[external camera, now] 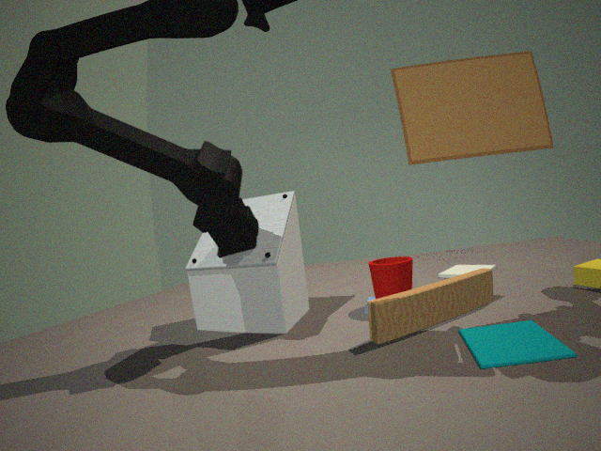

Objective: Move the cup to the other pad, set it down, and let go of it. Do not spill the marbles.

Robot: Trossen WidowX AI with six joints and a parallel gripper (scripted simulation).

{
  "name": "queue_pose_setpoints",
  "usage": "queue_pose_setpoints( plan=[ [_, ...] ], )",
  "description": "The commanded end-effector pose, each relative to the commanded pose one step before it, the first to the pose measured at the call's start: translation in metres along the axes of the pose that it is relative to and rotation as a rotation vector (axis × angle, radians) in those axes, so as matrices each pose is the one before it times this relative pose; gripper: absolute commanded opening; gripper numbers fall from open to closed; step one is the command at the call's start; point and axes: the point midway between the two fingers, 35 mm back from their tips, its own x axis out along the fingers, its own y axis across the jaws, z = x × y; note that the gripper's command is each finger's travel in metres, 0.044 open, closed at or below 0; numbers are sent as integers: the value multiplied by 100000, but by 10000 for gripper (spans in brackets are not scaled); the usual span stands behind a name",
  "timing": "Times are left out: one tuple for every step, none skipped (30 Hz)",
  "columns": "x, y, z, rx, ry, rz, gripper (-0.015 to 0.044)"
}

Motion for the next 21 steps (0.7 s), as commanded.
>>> queue_pose_setpoints(
  plan=[
    [164,29,-352,1391,1402,-106,374],
    [478,81,-1058,4115,4197,-430,347],
    [778,84,-1761,6669,6949,-1092,321],
    [933,-7,-2106,7741,8266,-1945,295],
    [940,-138,-2068,7402,8061,-2627,269],
    [945,-264,-2019,7066,7786,-3296,242],
    [653,-256,-1310,4549,5026,-2573,216],
    [702,-333,-1384,4748,5232,-3096,190],
    [744,-417,-1436,4875,5324,-3651,164],
    [744,-481,-1393,4697,5046,-4004,148],
    [719,-522,-1299,4367,4578,-4183,148],
    [689,-551,-1200,4035,4093,-4285,148],
    [656,-569,-1101,3714,3616,-4323,148],
    [627,-582,-1013,3437,3181,-4339,148],
    [606,-597,-943,3226,2811,-4382,148],
    [594,-618,-890,3079,2494,-4472,148],
    [590,-644,-849,2979,2205,-4605,148],
    [594,-679,-819,2924,1933,-4792,148],
    [595,-708,-782,2855,1630,-4942,148],
    [598,-740,-747,2801,1315,-5103,148],
    [599,-777,-693,2758,938,-5275,148]
  ],
)
